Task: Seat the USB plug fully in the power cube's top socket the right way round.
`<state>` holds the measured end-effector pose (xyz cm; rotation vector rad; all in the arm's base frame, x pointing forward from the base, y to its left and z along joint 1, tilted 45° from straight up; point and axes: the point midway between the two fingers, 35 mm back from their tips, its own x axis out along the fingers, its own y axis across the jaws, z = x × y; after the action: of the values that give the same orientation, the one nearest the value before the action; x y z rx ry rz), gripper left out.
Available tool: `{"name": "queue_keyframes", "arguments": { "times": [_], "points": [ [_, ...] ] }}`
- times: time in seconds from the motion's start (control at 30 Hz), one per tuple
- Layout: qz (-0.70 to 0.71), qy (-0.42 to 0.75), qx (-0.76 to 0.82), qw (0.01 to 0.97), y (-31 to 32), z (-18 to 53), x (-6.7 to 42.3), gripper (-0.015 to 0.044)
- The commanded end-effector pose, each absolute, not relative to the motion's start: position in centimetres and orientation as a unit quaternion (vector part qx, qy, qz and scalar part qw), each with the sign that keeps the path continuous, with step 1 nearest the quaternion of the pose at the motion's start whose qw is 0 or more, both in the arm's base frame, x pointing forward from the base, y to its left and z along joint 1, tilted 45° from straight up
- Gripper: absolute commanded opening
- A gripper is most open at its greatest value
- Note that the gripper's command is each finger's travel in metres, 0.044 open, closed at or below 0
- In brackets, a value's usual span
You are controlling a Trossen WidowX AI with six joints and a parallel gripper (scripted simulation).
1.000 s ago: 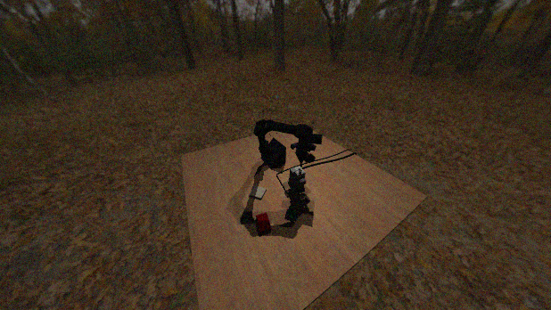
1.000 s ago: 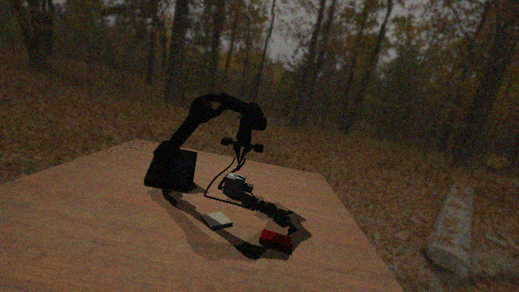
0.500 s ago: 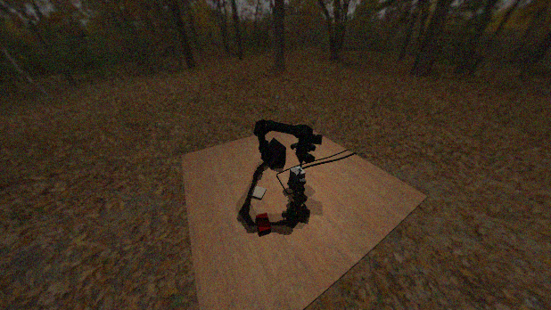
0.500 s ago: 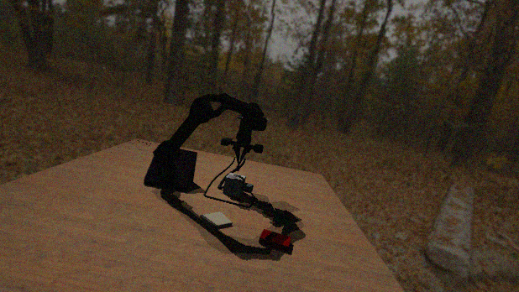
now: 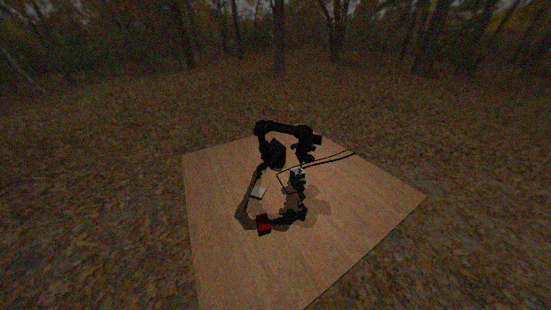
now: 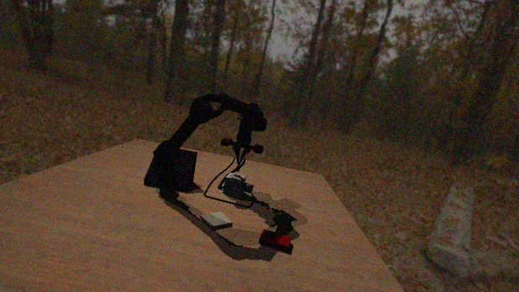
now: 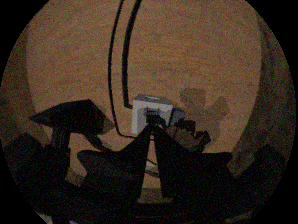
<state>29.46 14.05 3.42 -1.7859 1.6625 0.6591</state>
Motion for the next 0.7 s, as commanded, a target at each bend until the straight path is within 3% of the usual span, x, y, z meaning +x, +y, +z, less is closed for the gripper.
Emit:
{"name": "queue_keyframes", "arguments": {
  "times": [0.0, 0.67],
  "points": [
    [0.245, 0.627, -0.674, 0.305, 14.01, 3.42, 29.53, 0.0000],
    [0.239, 0.629, -0.672, 0.309, 13.77, 3.32, 29.57, 0.0000]
  ]
}}
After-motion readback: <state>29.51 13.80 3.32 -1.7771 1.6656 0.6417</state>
